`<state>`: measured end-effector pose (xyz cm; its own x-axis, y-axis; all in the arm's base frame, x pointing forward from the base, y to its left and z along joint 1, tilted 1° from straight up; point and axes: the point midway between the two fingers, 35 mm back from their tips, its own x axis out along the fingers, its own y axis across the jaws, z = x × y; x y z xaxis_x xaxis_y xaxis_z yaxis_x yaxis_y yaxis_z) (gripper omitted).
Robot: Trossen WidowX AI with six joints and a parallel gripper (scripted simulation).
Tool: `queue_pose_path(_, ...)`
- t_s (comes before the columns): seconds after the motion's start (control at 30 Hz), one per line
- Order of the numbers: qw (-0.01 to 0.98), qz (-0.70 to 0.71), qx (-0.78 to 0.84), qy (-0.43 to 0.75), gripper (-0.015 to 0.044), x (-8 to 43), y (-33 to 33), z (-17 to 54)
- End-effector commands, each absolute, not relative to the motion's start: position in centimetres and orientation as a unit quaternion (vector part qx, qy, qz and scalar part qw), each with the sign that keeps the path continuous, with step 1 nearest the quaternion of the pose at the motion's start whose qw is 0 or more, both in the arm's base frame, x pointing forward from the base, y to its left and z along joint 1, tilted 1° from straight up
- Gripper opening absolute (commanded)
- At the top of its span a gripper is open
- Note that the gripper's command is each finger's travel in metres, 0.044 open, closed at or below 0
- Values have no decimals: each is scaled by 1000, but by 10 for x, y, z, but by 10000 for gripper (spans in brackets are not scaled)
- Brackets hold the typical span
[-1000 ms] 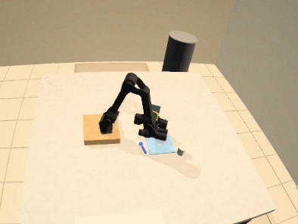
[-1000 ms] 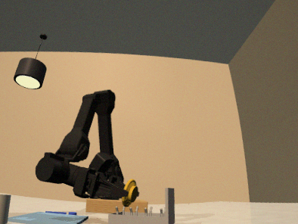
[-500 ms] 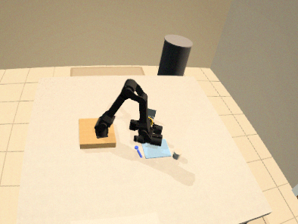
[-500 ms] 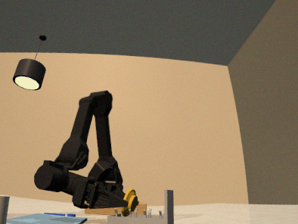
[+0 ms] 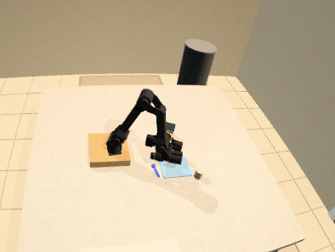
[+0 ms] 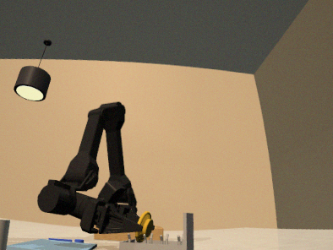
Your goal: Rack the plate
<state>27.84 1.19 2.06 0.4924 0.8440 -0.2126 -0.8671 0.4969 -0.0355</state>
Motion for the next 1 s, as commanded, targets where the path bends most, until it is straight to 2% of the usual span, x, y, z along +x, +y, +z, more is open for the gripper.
queue_pose_path(0.0,861,497,-69,84,341,278,12,21)
queue_pose_path(0.07,861,497,-69,84,394,278,12,21)
queue_pose_path(0.1,861,497,-69,84,400,278,12,21)
queue_pose_path(0.37,861,497,-69,84,400,279,12,23)
queue_pose_path(0.67,864,493,-59,79,400,278,10,131)
queue_pose_path(0.97,864,492,-56,89,400,283,7,140)
